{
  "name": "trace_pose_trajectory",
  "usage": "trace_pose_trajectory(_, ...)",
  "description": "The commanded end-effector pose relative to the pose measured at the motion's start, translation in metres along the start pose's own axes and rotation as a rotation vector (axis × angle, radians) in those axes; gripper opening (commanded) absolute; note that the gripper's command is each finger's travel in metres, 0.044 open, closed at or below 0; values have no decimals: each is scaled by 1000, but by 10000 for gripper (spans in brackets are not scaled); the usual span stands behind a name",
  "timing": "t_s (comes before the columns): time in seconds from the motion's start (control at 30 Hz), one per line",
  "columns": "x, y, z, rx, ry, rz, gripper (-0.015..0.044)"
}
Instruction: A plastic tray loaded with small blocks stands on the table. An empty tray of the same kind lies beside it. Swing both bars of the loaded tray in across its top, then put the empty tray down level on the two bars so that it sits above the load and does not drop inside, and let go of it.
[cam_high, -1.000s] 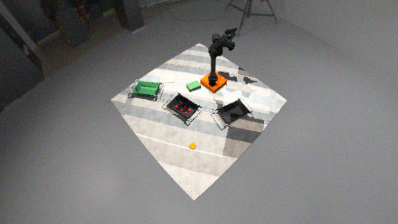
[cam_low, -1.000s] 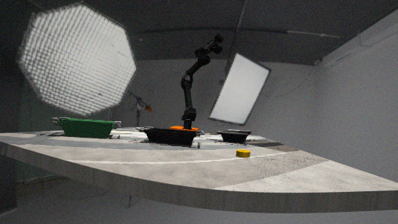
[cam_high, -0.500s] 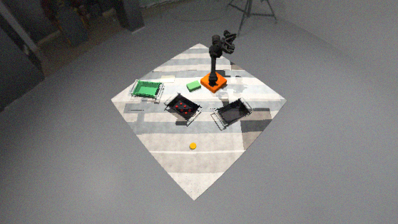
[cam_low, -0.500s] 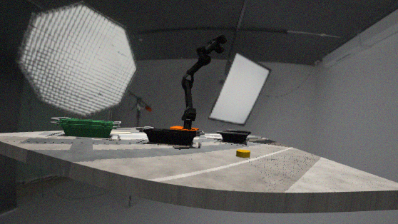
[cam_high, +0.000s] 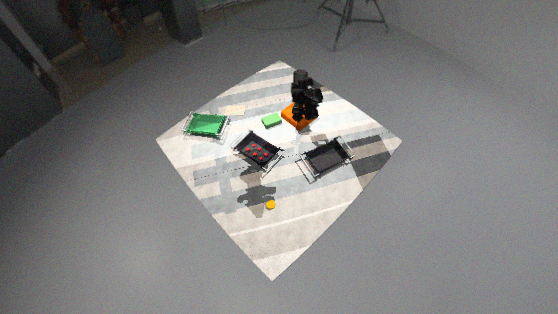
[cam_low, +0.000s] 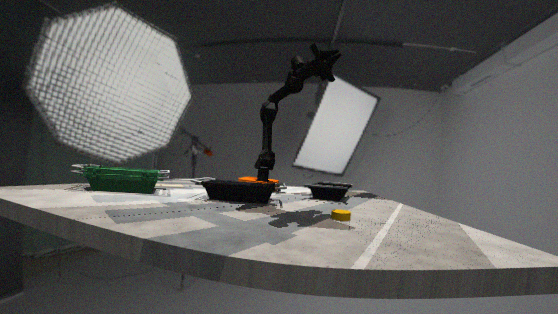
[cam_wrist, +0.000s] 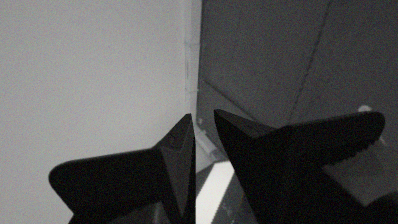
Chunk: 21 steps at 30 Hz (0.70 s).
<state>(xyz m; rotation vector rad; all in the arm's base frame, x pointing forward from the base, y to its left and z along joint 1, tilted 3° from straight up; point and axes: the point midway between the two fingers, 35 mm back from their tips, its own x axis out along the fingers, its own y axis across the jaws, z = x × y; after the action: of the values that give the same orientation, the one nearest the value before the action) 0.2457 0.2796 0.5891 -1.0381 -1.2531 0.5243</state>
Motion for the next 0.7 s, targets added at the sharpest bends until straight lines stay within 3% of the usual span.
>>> trace_pose_trajectory(0.0,-2,50,-34,214,125,144,81)
trace_pose_trajectory(0.33,-54,193,-112,813,614,471,81)
trace_pose_trajectory(0.67,-163,308,-152,1283,1304,636,81)
